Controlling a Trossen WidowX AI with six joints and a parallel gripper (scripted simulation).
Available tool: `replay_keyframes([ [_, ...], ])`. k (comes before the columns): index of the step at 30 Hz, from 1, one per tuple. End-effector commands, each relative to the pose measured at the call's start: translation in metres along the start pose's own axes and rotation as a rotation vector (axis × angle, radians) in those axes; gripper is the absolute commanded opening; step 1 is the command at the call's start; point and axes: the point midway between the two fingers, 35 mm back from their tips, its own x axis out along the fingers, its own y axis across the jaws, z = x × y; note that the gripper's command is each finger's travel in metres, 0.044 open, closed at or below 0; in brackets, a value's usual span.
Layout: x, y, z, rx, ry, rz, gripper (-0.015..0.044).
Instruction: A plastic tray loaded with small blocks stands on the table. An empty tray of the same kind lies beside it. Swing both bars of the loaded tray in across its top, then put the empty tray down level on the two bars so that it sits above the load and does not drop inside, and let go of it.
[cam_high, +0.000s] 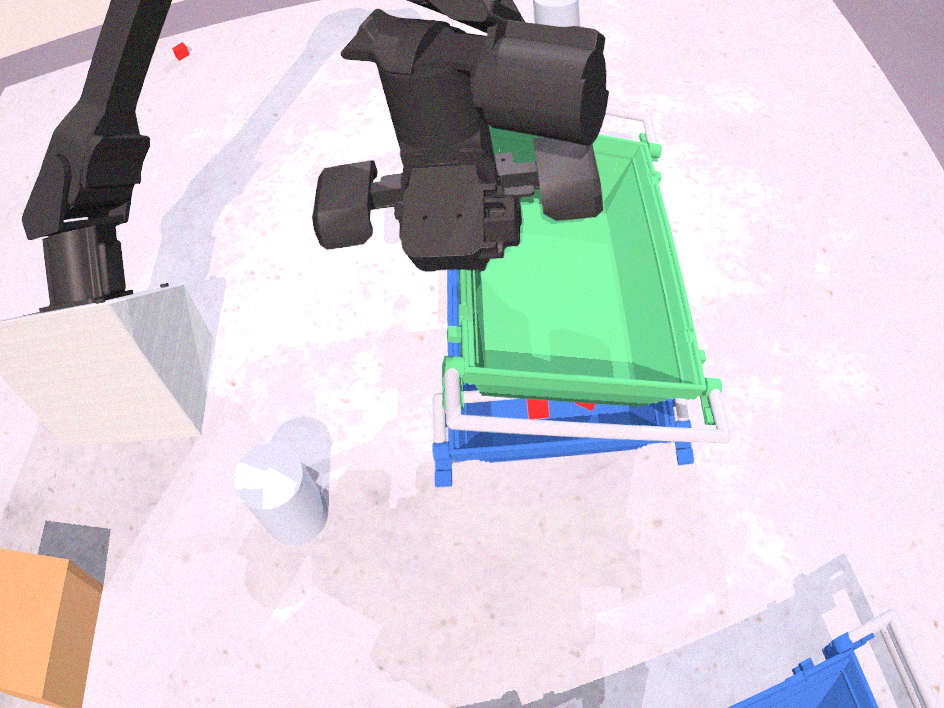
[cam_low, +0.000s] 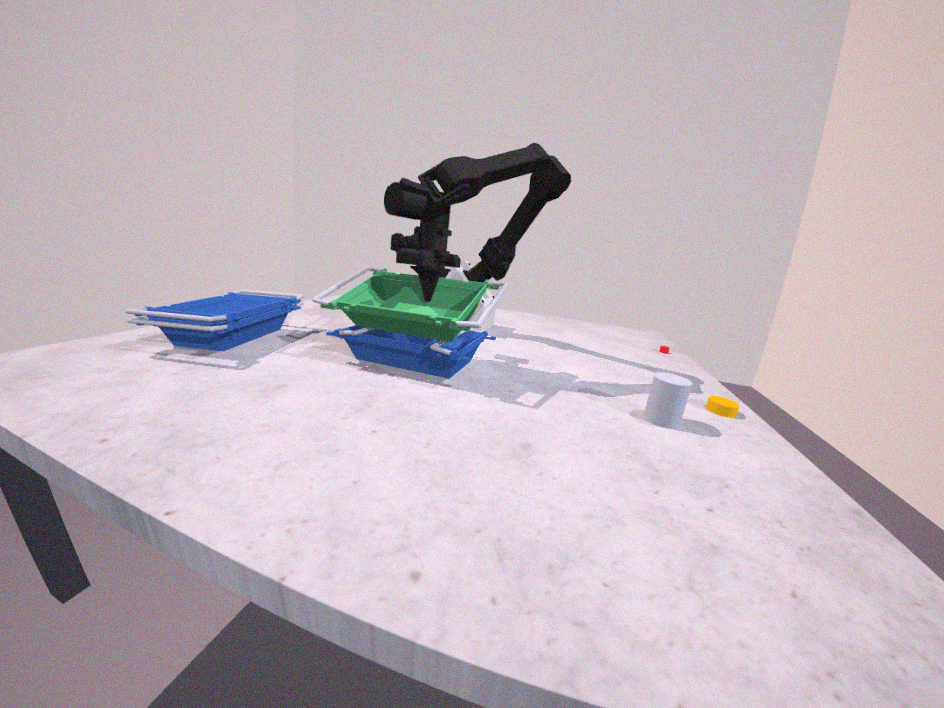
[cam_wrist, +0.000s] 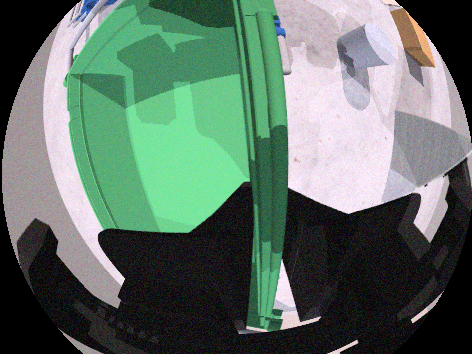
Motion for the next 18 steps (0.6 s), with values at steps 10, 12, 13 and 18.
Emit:
replay_keyframes([
  [10,0.0061,-0.0048,-0.0019,0.005,0.001,-0.026,0.0000],
  [12,0.0061,-0.0048,-0.0019,0.005,0.001,-0.026,0.0000],
  [13,0.0061,-0.0048,-0.0019,0.005,0.001,-0.026,0.0000],
  [18,0.0012,-0.0007,-0.0002,0.000,0.000,-0.002,0.0000],
])
